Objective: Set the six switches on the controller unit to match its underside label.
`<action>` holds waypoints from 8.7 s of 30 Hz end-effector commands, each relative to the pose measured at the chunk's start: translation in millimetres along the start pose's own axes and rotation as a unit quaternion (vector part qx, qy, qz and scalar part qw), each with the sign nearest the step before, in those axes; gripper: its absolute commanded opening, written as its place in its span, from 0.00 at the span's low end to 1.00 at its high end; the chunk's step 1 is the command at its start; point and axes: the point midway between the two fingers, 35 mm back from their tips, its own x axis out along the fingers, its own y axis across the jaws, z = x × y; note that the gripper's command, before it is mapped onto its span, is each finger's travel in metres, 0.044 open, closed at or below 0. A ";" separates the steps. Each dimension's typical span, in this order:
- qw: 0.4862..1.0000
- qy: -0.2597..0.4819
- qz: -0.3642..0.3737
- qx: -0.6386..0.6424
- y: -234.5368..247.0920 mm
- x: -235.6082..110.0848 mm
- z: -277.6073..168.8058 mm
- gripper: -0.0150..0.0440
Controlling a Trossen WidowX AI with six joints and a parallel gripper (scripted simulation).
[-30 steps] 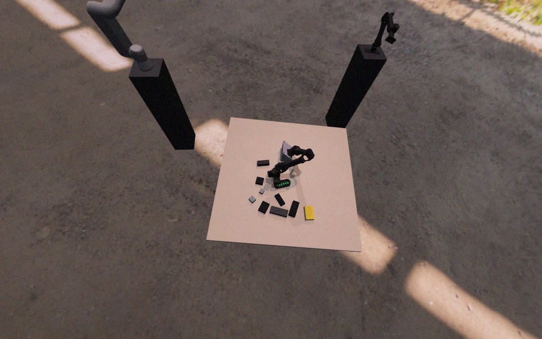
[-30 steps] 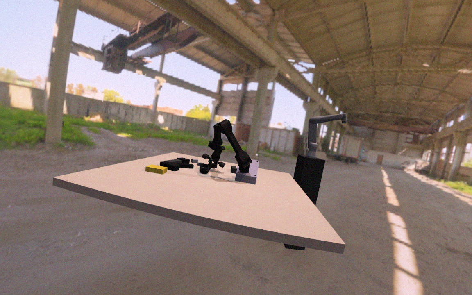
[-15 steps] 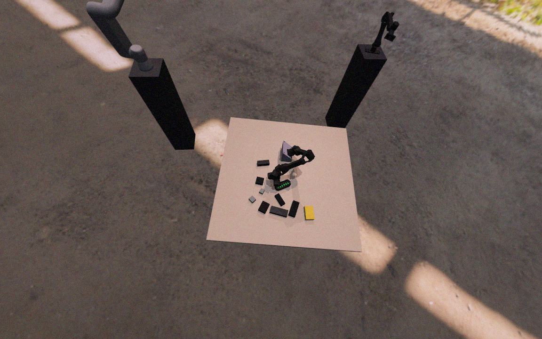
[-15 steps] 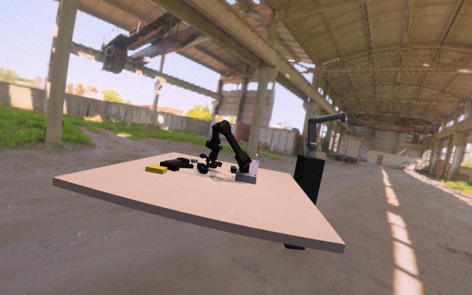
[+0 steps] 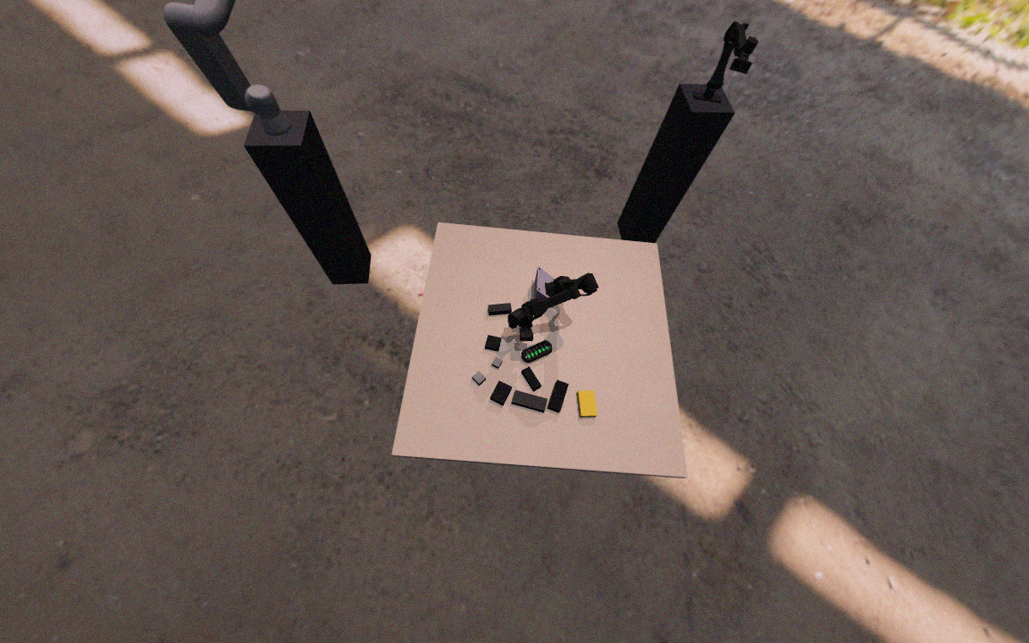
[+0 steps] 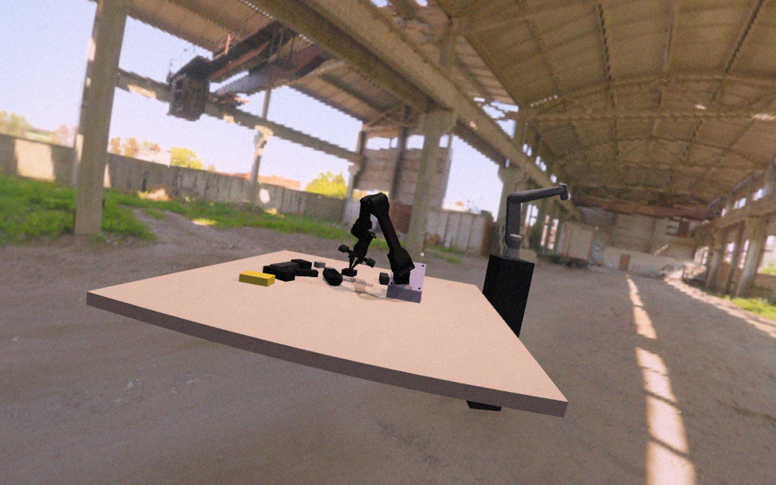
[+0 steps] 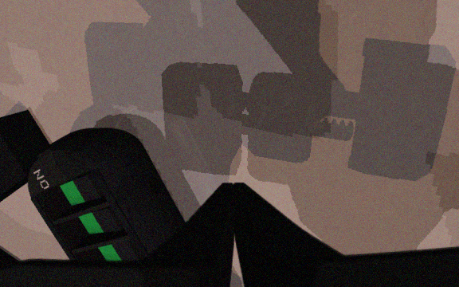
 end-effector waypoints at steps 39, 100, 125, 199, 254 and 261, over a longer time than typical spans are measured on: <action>0.964 0.047 -0.136 -0.224 72.3 -11.7 -104.3 0.25; 0.962 0.044 -0.146 -0.226 59.1 28.9 -116.4 0.25; 0.962 0.042 -0.146 -0.226 88.8 -4.3 -79.4 0.25; 0.962 0.042 -0.146 -0.227 77.7 -5.3 -53.1 0.25; 0.962 0.042 -0.146 -0.229 80.1 -11.0 -52.6 0.25; 0.962 0.041 -0.146 -0.228 91.4 -7.9 -30.7 0.25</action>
